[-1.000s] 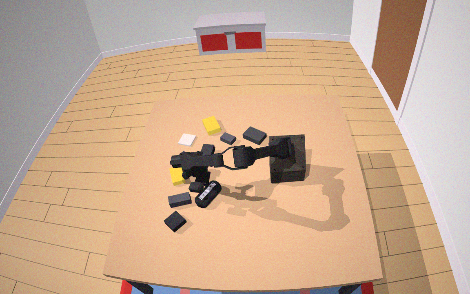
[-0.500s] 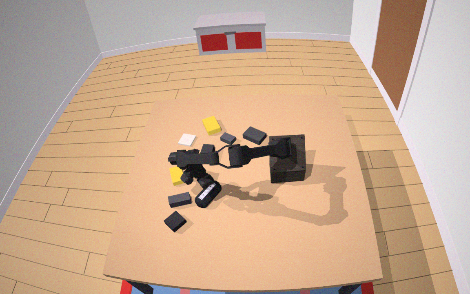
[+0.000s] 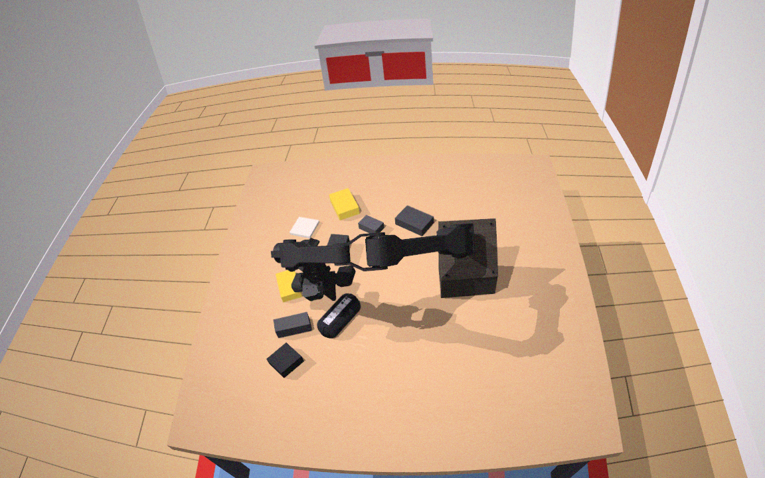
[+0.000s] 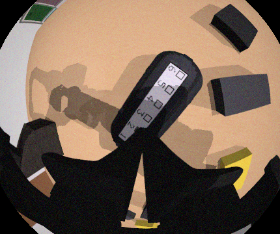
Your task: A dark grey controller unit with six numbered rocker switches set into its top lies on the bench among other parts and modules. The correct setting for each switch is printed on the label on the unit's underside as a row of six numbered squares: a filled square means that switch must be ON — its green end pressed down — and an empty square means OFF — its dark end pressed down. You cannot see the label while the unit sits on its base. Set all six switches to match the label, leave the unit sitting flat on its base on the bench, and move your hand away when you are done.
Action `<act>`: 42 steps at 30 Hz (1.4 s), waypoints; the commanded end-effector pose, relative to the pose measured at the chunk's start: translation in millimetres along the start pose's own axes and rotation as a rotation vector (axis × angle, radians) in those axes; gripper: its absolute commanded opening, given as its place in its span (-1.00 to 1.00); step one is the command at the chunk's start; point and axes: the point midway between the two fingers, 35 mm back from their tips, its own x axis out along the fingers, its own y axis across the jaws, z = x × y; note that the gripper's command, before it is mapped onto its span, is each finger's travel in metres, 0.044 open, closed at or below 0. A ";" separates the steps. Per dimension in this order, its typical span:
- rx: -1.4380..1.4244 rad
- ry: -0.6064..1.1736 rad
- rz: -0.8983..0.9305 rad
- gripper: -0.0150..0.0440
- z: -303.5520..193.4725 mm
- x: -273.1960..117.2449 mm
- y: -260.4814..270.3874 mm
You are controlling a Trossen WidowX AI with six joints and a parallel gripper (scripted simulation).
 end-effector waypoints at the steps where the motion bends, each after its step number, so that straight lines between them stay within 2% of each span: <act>1: -0.768 -0.058 -0.009 -0.49 7.2 -15.3 -9.2; 7: -1.047 -0.078 -0.016 -0.49 7.3 -18.2 -9.9; 36: -1.026 -0.077 -0.010 -0.49 5.4 -16.6 -8.3; 39: -0.977 -0.073 -0.008 -0.22 5.9 -16.3 -8.3; 42: -0.770 -0.055 -0.003 0.04 8.0 -15.0 -8.3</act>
